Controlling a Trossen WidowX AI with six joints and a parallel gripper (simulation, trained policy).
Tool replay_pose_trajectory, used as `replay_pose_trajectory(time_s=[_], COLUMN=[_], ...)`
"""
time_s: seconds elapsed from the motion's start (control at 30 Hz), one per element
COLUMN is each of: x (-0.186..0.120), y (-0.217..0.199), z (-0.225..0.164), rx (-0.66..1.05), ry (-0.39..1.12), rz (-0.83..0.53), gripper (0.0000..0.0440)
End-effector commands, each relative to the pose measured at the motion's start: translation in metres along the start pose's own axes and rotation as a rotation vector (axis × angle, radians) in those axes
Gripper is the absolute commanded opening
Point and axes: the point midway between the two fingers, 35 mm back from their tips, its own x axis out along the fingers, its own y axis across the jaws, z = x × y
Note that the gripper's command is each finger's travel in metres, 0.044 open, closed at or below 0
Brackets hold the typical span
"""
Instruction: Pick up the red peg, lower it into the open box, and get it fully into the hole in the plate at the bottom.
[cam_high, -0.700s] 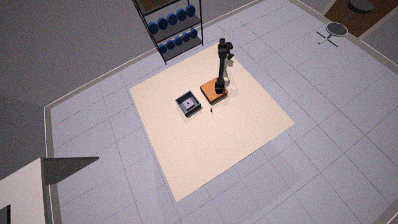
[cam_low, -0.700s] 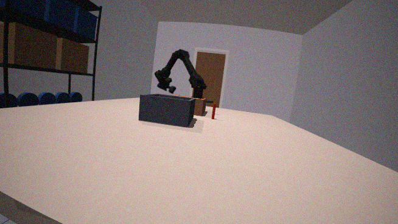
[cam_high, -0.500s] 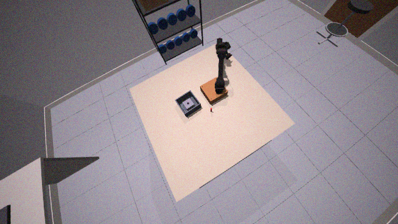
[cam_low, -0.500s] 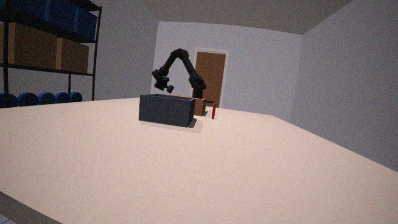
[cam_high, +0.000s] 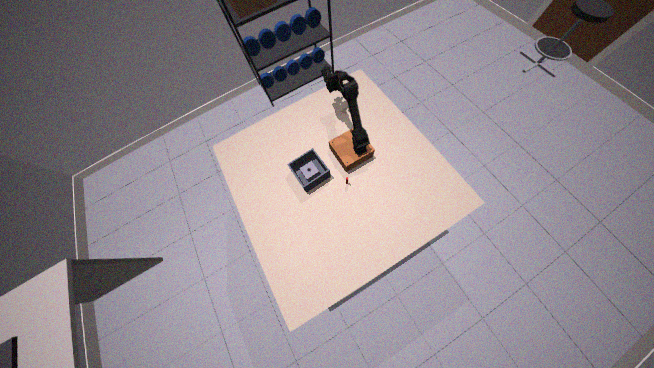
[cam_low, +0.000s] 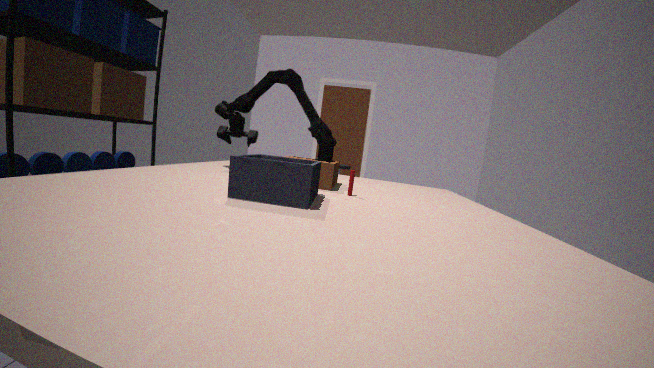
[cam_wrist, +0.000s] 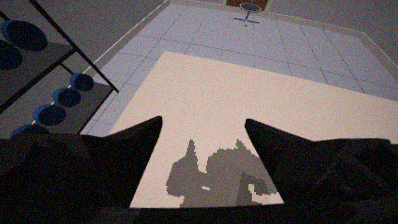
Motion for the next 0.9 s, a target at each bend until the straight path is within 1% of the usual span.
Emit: replay_pose_trajectory(time_s=[0.0,0.2,0.43,0.63,0.87], x=[-0.036,-0.107,-0.192,-0.264,-0.342], y=[0.020,0.044,0.053,0.044,0.016], z=[-0.024,-0.067,-0.115,-0.152,-0.190], rx=[-0.095,-0.260,-0.454,-0.621,-0.818], ry=[0.030,0.074,0.116,0.145,0.176], rz=[0.066,0.188,0.329,0.451,0.593], gripper=[0.0440,0.0440,0.0440,0.0440,0.0440])
